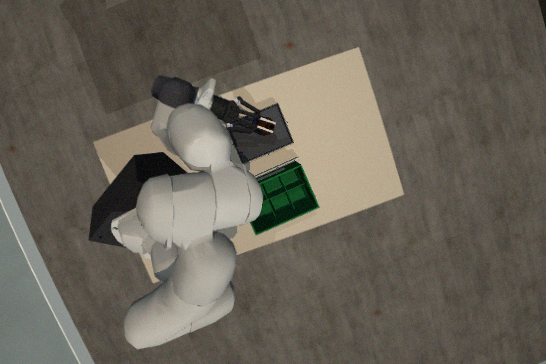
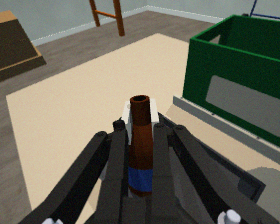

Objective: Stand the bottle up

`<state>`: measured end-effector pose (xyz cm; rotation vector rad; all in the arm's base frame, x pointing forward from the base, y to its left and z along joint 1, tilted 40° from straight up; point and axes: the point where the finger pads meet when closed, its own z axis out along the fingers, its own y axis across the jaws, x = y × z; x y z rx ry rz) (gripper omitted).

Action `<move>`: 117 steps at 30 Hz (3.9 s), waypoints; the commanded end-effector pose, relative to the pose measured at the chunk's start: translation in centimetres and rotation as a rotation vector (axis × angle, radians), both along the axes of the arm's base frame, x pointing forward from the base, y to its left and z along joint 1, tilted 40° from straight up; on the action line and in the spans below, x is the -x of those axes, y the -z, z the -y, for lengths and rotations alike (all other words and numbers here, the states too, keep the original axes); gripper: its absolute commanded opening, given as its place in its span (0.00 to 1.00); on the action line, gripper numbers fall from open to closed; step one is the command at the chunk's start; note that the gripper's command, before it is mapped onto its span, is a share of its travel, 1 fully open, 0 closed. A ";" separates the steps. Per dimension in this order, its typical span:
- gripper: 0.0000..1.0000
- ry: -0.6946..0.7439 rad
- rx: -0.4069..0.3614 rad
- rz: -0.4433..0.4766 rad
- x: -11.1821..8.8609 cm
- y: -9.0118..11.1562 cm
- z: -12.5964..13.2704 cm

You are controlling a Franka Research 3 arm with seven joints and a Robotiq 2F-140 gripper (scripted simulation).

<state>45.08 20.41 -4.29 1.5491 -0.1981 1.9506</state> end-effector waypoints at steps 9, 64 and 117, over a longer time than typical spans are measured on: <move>0.00 -0.007 -0.010 0.006 -0.3 0.1 -0.1; 1.00 -0.007 -0.010 0.006 -0.3 0.1 -0.1; 1.00 -0.007 -0.010 0.006 -0.3 0.1 -0.1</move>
